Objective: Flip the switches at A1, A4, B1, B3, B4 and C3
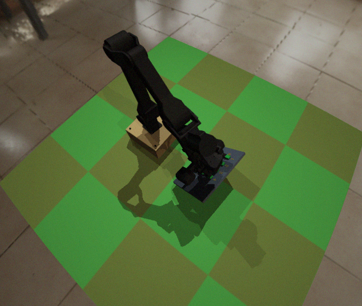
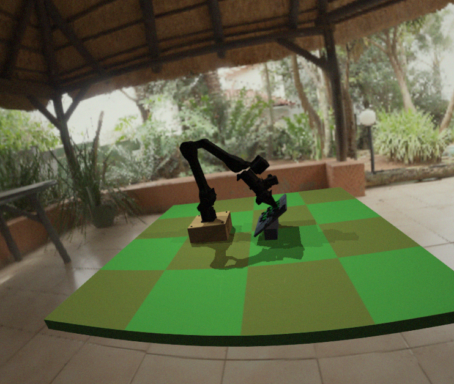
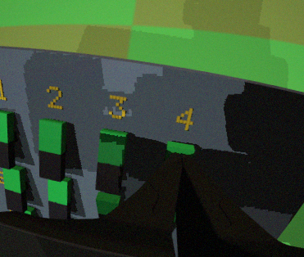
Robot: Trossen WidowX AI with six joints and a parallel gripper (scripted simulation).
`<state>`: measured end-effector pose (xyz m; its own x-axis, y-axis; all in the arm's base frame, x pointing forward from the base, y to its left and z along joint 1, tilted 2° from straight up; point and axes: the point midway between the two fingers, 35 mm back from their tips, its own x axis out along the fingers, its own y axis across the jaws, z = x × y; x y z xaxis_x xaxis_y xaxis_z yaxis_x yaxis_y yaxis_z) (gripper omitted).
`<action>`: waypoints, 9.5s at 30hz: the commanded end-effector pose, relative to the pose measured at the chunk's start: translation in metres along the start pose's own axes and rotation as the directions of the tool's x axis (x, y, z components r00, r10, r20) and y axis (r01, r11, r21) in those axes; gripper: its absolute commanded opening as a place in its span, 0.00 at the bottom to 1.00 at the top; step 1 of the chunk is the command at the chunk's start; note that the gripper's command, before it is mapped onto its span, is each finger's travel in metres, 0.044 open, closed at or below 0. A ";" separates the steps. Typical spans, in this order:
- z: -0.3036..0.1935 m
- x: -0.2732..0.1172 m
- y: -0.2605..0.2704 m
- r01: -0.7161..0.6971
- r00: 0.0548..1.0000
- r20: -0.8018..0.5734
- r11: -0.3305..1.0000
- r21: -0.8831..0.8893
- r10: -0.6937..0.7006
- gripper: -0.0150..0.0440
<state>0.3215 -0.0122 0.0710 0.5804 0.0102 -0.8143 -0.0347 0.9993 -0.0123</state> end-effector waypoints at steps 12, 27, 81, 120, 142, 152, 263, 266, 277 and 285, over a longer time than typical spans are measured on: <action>-0.002 -0.062 0.000 -0.001 1.000 0.023 1.000 0.000 0.001 0.25; -0.039 -0.059 0.074 -0.006 1.000 0.000 1.000 0.006 0.006 0.25; -0.061 -0.003 0.105 -0.009 0.999 0.048 1.000 0.006 0.009 0.25; -0.061 0.001 0.105 -0.009 0.999 0.048 1.000 0.006 0.009 0.25; -0.062 -0.063 0.105 -0.009 1.000 0.019 1.000 0.006 0.009 0.25; -0.049 -0.061 0.063 -0.006 1.000 0.010 1.000 0.005 0.006 0.25; -0.039 -0.040 0.035 -0.002 1.000 0.013 1.000 0.003 0.002 0.25; -0.043 -0.061 0.035 -0.003 1.000 0.021 1.000 0.002 0.003 0.25; -0.043 -0.062 0.005 -0.001 1.000 0.020 1.000 0.000 0.001 0.25; -0.041 -0.033 0.000 -0.001 1.000 0.001 1.000 0.000 0.001 0.25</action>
<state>0.2590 -0.0126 0.0911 0.5992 0.0056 -0.8006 -0.0273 0.9995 -0.0134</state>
